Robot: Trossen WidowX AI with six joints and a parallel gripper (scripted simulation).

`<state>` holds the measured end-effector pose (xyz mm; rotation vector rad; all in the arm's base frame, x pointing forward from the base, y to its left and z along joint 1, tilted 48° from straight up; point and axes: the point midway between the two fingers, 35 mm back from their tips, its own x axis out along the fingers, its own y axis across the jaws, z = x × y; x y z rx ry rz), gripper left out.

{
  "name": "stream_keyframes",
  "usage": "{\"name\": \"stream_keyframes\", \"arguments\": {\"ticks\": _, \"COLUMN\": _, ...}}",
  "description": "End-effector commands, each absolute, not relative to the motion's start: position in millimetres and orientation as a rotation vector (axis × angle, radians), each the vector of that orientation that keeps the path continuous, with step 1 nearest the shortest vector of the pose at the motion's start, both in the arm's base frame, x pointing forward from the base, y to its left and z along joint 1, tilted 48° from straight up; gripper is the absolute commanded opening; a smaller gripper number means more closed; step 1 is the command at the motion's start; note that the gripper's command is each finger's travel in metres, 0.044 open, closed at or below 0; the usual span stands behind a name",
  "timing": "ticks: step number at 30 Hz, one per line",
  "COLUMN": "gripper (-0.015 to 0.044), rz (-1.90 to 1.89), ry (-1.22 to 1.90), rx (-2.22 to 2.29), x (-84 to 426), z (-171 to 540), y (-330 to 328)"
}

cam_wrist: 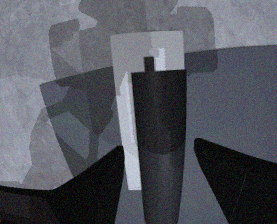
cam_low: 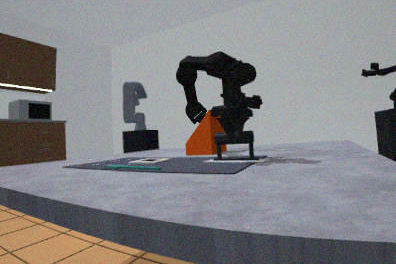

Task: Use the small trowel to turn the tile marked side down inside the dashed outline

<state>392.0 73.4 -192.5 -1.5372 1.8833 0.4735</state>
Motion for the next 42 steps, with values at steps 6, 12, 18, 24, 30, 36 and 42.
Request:
{"name": "stream_keyframes", "arguments": {"ticks": 6, "gripper": 0.027, "rz": 0.48, "ry": 1.885, "rx": -1.542, "x": 391.6, "z": -192.2, "y": 73.4}}
{"name": "stream_keyframes", "arguments": {"ticks": 12, "gripper": 0.027, "rz": 0.48, "ry": 1.885, "rx": -1.542, "x": 391.6, "z": -192.2, "y": 73.4}}
{"name": "stream_keyframes", "arguments": {"ticks": 18, "gripper": 0.027, "rz": 0.501, "ry": 1.886, "rx": -1.554, "x": 393.1, "z": -162.0, "y": 104.4}}
{"name": "stream_keyframes", "arguments": {"ticks": 24, "gripper": 0.027, "rz": 0.502, "ry": 1.886, "rx": -1.555, "x": 393.1, "z": -160.2, "y": 106.2}}
{"name": "stream_keyframes", "arguments": {"ticks": 30, "gripper": 0.027, "rz": 0.346, "ry": 1.878, "rx": -1.453, "x": 393.1, "z": -160.0, "y": 106.0}}
{"name": "stream_keyframes", "arguments": {"ticks": 36, "gripper": 0.027, "rz": 0.145, "ry": 1.854, "rx": -1.313, "x": 393.1, "z": -159.8, "y": 105.7}}
{"name": "stream_keyframes", "arguments": {"ticks": 42, "gripper": 0.027, "rz": -0.047, "ry": 1.816, "rx": -1.169, "x": 393.1, "z": -159.6, "y": 105.4}}
